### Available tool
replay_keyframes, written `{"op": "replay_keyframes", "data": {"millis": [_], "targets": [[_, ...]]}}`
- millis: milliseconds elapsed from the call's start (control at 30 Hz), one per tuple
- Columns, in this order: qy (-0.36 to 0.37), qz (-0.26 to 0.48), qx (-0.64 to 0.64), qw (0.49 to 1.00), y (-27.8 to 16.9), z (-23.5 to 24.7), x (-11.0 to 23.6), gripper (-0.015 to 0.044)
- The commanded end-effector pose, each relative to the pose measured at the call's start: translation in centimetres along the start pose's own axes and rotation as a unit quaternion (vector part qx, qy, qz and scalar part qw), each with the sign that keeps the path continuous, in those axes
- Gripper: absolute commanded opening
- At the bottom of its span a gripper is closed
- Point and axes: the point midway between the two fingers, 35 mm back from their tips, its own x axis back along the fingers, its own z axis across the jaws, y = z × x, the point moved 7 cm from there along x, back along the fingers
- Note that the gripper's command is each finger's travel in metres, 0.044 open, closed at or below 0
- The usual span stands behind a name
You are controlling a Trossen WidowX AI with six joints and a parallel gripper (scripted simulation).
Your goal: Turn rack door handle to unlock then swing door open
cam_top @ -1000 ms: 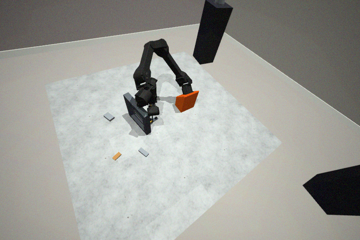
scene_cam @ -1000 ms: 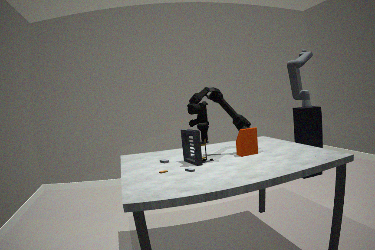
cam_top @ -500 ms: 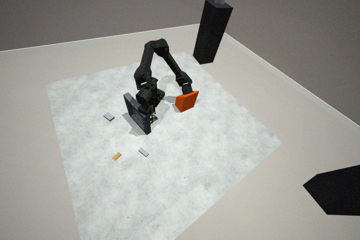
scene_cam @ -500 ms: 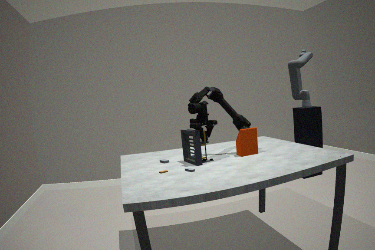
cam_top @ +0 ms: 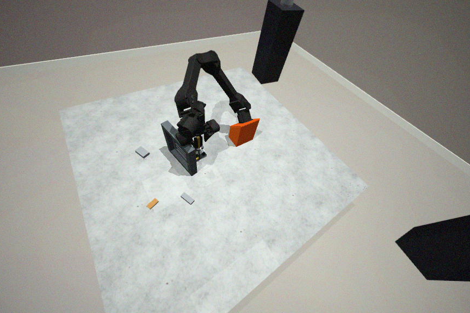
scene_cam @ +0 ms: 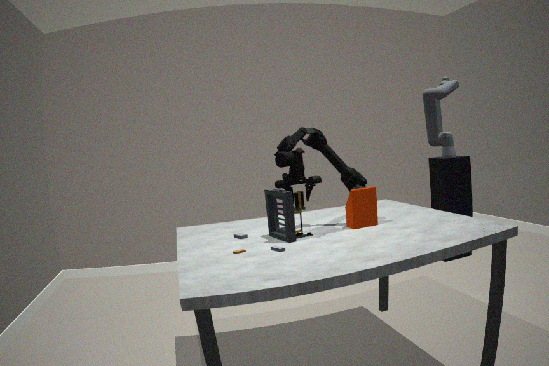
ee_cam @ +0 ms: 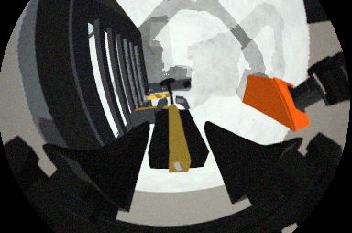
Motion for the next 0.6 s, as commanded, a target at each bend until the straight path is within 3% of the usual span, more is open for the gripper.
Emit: {"op": "replay_keyframes", "data": {"millis": [0, 567], "targets": [[0.004, -0.003, -0.013, 1.000, 0.15, 0.23, -0.11, 0.0290], [0.004, -0.003, -0.013, 1.000, 0.15, 0.23, -0.11, 0.0176]]}}
